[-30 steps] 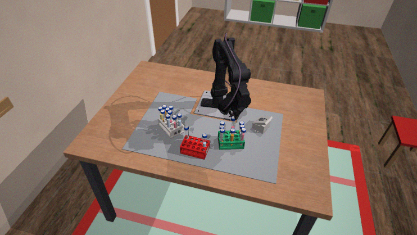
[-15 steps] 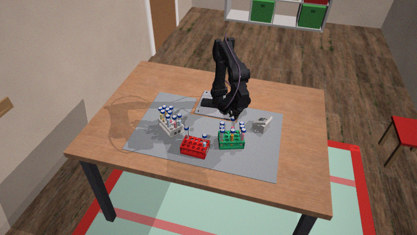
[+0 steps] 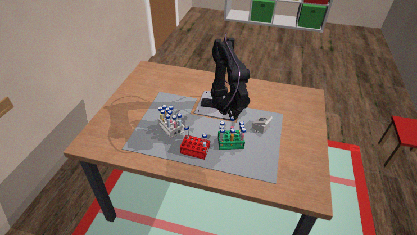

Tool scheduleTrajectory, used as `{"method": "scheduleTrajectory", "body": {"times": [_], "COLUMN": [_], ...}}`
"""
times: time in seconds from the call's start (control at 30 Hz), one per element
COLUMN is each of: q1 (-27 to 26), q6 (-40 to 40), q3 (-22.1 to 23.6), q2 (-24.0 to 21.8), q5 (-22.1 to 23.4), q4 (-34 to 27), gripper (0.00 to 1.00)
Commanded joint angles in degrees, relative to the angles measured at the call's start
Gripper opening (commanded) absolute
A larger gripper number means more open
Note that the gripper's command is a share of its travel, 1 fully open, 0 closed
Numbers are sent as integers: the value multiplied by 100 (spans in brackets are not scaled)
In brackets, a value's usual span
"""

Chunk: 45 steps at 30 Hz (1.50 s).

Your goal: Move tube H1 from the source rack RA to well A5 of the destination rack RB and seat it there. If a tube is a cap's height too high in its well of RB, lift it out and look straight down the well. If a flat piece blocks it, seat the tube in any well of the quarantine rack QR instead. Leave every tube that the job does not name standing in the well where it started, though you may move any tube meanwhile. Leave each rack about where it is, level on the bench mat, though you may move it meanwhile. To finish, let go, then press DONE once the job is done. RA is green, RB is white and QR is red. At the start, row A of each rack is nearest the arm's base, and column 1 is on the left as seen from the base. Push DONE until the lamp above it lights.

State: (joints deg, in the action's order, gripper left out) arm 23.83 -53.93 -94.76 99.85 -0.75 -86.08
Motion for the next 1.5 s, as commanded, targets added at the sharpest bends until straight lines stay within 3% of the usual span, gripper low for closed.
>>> {"method": "scheduleTrajectory", "body": {"times": [0.0, 1.07, 1.17, 1.23, 1.27, 1.47], "q1": [-52, -52, -52, -52, -51, -56], "q6": [32, 32, 33, 33, 29, 34], "q3": [-148, -148, 120, 120, -94, 100], "q2": [-218, -218, -222, -222, -240, -226], "q5": [-55, -55, -53, -53, -56, -56], "q4": [-107, -107, -91, -91, -50, 105], "gripper": [0, 0, 0, 0, 0, 0]}}
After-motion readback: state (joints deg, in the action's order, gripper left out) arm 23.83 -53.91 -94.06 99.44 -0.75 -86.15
